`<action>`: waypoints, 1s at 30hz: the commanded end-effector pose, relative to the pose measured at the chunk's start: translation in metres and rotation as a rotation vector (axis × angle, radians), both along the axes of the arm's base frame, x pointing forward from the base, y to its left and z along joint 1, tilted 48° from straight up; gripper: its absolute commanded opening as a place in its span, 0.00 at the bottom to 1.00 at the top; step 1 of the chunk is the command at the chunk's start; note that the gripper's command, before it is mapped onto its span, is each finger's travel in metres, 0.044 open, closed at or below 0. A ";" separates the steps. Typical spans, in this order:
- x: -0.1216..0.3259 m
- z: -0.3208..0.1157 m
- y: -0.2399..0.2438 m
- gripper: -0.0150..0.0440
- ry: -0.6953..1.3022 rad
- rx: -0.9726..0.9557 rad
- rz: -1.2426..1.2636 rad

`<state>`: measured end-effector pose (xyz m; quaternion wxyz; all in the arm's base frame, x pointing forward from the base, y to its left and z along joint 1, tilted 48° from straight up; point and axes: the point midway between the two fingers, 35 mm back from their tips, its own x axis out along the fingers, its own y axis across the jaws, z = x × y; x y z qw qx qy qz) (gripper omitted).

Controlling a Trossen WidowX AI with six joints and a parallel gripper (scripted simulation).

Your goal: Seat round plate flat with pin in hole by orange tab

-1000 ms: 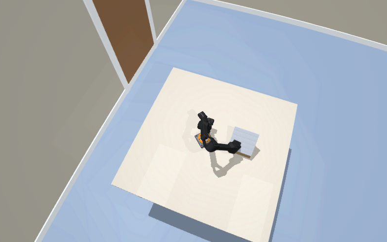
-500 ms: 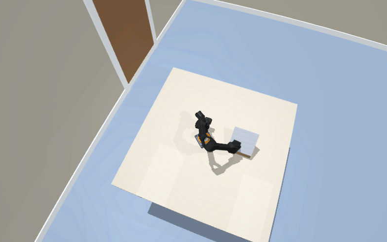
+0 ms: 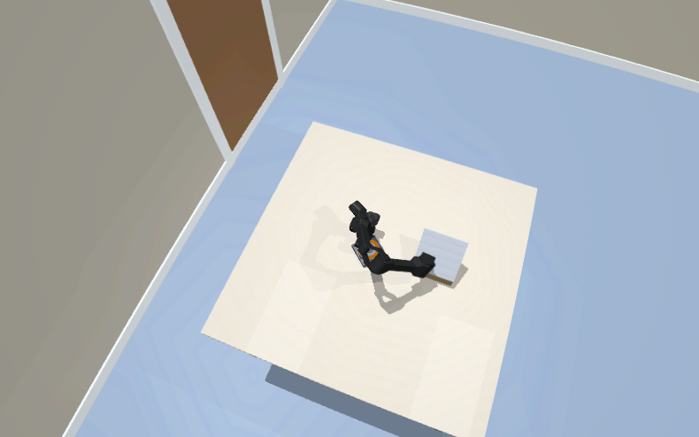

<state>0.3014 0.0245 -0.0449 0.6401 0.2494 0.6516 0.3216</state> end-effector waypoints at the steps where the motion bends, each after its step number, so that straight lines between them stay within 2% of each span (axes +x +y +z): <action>1: 0.004 0.002 0.002 0.25 0.000 0.002 -0.002; 12: 0.004 0.033 -0.033 0.25 0.000 0.000 -0.002; 30: 0.004 0.028 -0.029 0.25 0.004 0.003 -0.009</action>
